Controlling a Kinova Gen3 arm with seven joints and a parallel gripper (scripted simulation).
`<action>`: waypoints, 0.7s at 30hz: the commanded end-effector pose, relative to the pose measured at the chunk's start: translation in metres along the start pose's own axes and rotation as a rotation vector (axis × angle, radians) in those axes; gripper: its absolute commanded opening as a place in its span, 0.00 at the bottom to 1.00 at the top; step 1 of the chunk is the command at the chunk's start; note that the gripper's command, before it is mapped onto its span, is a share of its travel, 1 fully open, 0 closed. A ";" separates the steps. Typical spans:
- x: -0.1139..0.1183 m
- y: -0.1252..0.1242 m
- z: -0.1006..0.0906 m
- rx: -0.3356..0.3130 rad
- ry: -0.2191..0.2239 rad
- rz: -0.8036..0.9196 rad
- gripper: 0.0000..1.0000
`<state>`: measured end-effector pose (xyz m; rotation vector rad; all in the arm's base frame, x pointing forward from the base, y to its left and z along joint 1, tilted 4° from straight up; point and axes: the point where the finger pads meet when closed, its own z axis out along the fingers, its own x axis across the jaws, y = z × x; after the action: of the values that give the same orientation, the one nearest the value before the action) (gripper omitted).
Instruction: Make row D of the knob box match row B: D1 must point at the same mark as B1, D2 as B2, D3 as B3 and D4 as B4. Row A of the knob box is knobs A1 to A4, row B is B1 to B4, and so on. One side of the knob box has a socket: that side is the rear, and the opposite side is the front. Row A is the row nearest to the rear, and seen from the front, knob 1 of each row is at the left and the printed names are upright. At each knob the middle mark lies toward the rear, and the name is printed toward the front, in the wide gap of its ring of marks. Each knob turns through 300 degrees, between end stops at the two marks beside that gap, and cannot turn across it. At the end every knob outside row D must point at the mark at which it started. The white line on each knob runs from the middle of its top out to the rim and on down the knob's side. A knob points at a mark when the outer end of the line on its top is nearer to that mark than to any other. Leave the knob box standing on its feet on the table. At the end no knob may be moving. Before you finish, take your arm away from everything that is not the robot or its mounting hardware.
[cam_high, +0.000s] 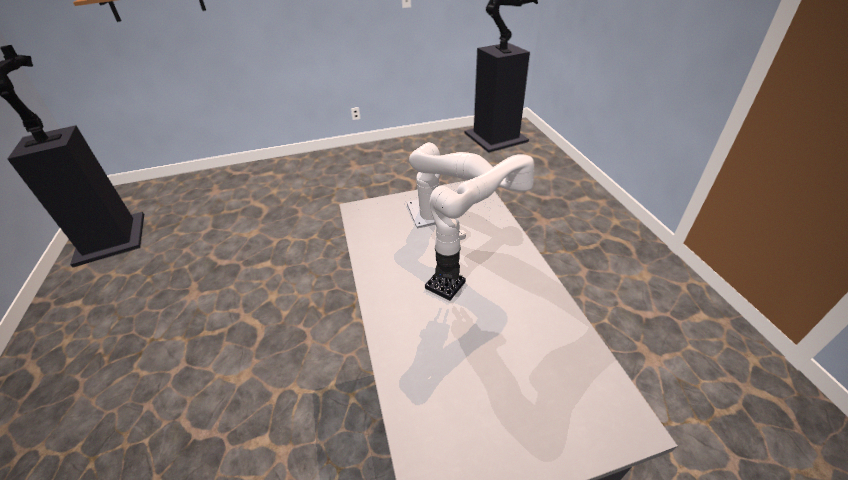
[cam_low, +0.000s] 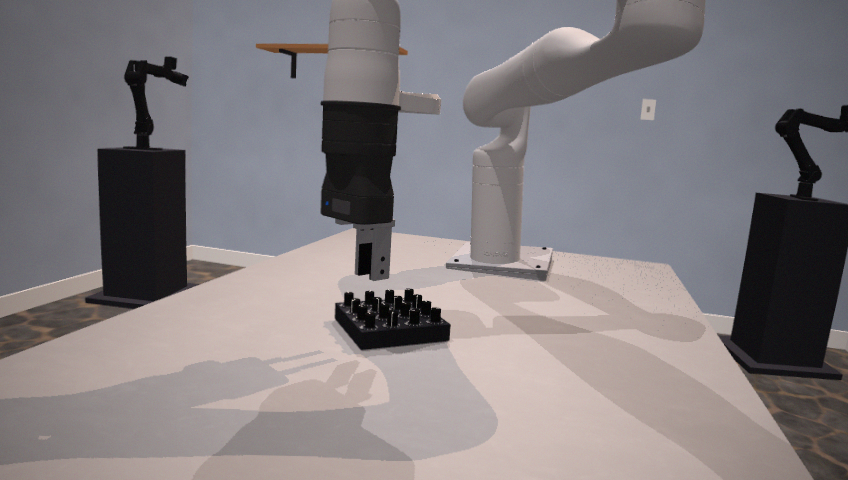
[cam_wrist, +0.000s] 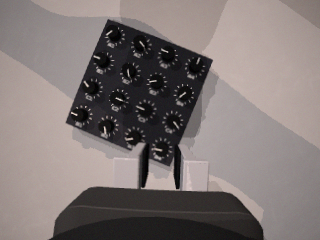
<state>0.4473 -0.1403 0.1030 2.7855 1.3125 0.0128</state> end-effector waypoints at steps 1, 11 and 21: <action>0.000 0.000 0.003 0.000 -0.001 0.001 0.46; 0.000 0.000 0.013 0.000 -0.001 0.001 0.46; 0.000 0.000 0.026 0.000 -0.001 0.001 0.46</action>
<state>0.4487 -0.1412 0.0794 2.7854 1.3126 0.0147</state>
